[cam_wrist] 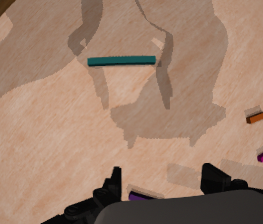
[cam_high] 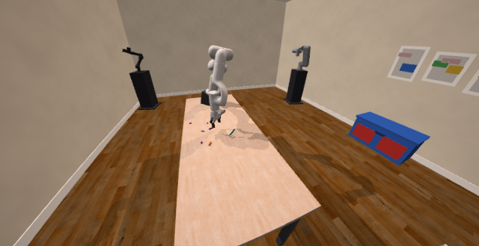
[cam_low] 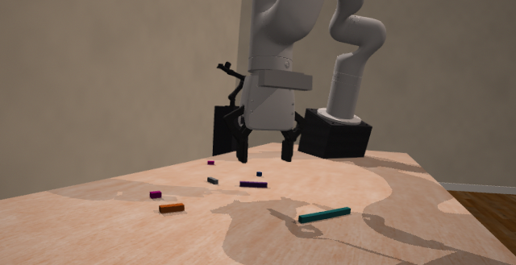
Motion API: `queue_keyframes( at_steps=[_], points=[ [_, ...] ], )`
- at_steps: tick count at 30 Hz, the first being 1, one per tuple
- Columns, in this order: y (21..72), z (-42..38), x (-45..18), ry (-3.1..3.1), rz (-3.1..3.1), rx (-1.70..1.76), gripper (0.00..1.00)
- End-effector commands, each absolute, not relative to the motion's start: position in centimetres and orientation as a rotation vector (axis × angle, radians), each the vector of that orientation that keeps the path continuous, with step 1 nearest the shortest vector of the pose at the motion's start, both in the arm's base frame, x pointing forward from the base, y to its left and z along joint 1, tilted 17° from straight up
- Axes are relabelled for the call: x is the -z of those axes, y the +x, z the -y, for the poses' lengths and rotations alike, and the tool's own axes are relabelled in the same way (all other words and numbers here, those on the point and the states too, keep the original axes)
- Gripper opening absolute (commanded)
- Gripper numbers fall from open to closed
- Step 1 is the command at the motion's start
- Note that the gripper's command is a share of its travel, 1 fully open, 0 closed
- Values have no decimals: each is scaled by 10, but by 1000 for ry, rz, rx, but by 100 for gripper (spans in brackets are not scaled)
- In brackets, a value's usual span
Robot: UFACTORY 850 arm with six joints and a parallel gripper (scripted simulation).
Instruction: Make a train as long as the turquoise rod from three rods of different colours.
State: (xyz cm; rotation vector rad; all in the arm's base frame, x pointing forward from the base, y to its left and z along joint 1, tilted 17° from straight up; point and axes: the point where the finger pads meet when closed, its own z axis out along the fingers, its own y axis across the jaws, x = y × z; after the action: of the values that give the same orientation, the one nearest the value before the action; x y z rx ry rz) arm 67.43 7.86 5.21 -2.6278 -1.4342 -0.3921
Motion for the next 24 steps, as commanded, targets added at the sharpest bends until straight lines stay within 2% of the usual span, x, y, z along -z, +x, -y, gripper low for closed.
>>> queue_keyframes(
  at_steps=[1, 24],
  points=[
    [673, -77, -52, -2608, 1476, 399, 100],
    [637, -46, -40, -2192, 2115, 460, 100]
  ],
)
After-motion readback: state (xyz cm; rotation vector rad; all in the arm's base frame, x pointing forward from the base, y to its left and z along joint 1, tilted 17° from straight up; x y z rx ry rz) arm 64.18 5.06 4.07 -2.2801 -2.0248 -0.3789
